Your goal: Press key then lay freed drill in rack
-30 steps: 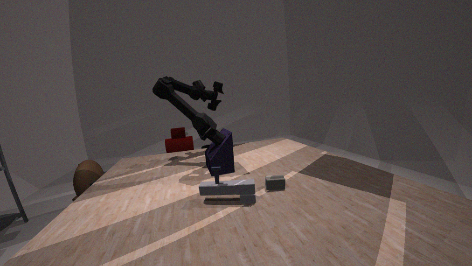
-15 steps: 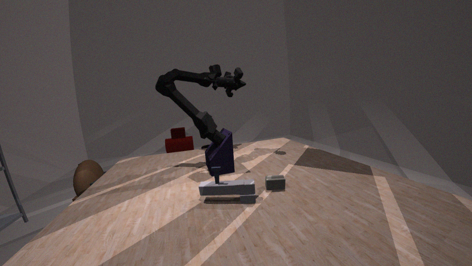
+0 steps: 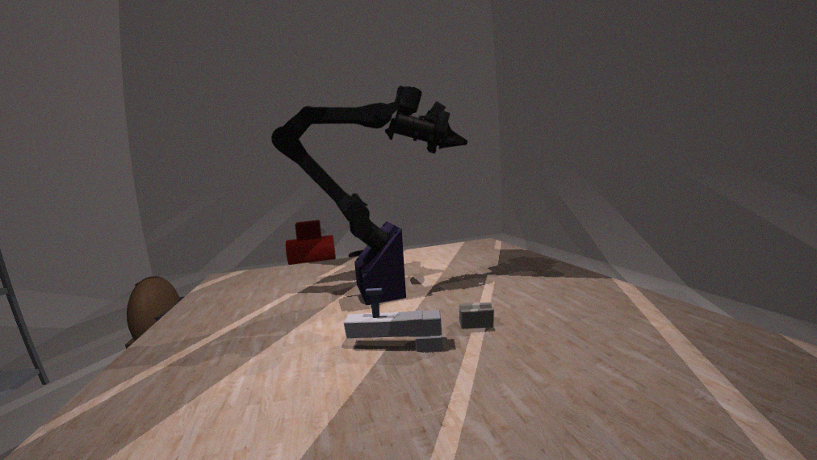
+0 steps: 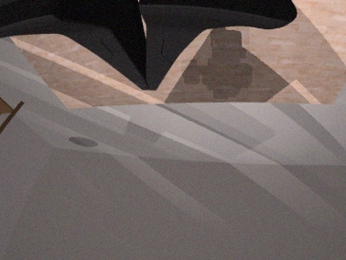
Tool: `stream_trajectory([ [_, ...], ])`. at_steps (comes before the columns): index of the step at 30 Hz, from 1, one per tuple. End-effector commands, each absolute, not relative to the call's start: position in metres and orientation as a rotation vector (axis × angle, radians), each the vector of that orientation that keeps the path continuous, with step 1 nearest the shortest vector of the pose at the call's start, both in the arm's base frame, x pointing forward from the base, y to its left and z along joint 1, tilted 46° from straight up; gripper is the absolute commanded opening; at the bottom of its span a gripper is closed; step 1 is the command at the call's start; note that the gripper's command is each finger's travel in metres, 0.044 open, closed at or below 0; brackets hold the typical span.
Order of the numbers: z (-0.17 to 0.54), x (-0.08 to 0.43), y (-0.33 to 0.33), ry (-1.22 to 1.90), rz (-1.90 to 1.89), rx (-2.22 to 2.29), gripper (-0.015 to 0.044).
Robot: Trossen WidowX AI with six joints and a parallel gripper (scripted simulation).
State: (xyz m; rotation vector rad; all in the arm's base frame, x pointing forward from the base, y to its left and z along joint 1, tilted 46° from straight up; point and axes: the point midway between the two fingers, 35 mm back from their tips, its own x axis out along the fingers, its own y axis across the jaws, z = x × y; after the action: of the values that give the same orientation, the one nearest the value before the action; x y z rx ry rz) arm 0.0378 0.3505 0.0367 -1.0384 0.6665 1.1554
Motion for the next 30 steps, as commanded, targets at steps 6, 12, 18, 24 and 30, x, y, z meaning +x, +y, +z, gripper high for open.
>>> stream_trajectory([
  [6, 0.036, 0.169, 0.275, 0.969, 0.593, -0.822, 0.0],
  [12, 0.041, 0.233, 0.193, 1.111, 0.168, -0.677, 0.0],
  [18, 0.052, 0.266, 0.094, 1.217, -0.267, -0.523, 0.0],
  [24, 0.066, 0.267, -0.002, 1.277, -0.707, -0.379, 0.0],
  [30, 0.073, 0.259, -0.037, 1.289, -0.875, -0.328, 0.0],
])
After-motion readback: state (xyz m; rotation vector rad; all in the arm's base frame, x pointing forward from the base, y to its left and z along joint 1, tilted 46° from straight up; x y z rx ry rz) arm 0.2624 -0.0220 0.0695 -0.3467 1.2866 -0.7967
